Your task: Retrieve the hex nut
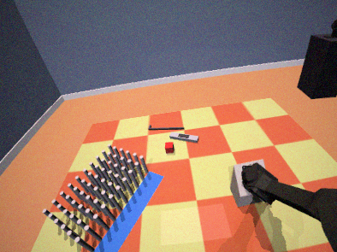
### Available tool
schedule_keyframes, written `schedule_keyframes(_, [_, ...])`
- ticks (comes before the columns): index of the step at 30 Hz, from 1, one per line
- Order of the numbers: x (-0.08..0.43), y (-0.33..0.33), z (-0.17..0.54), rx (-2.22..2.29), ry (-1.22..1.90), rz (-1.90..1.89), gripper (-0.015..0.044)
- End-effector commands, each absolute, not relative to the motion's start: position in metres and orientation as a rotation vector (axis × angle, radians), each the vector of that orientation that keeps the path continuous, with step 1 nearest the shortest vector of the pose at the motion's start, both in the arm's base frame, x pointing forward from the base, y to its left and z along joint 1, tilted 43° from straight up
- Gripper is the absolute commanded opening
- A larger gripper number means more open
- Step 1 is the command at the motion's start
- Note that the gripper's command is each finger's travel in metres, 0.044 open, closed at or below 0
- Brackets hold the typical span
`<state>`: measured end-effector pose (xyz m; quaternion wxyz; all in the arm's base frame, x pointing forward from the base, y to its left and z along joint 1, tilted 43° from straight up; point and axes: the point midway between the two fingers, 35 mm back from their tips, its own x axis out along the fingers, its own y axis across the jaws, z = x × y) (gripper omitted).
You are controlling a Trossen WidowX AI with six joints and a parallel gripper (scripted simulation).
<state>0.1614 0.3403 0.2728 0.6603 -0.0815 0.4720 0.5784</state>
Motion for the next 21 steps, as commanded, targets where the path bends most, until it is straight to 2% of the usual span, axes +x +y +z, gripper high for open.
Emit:
schedule_keyframes(1, [0.167,0.342,0.274,-0.191,1.071,1.321,0.0440])
schedule_keyframes(10, [0.167,0.341,0.273,-0.187,1.075,1.330,0.0440])
schedule_keyframes(15, [0.159,0.318,0.259,-0.071,1.123,1.527,0.0440])
schedule_keyframes(21, [0.159,0.316,0.259,-0.064,1.124,1.536,0.0440])
